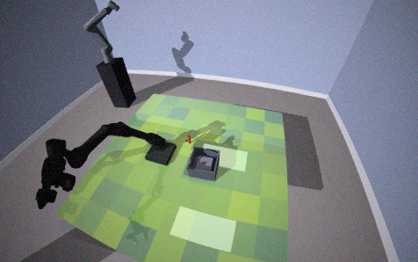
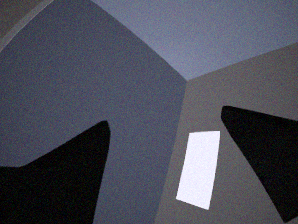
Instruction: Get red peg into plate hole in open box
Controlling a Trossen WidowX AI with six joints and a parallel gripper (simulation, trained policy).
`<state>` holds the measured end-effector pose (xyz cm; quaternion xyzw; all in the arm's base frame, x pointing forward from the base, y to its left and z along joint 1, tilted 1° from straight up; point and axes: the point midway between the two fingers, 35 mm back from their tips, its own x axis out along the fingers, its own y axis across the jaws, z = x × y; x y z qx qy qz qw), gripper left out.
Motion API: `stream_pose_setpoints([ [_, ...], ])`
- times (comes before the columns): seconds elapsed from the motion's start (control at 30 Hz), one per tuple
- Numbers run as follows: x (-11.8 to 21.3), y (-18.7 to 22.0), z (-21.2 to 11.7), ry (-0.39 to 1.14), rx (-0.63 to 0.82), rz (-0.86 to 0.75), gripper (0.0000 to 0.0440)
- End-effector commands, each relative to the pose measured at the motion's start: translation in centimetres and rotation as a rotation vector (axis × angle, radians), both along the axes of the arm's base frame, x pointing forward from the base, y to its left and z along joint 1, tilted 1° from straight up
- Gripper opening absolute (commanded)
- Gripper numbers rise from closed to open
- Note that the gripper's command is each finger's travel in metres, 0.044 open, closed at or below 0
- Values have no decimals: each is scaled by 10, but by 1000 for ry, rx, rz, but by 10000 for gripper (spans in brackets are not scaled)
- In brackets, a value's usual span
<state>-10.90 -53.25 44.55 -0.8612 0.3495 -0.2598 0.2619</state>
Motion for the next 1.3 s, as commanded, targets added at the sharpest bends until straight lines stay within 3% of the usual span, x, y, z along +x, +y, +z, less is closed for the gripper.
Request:
stream_pose_setpoints([
  [0.0, 6, -1, 1, -9, 7, 12, 422],
  [0.07, 24, -4, 0, -43, 39, 45, 440],
  [0.67, 180, -11, -6, -411, 485, 272, 440],
  [1.27, 332, 41, -28, -682, 1026, 402, 440],
])
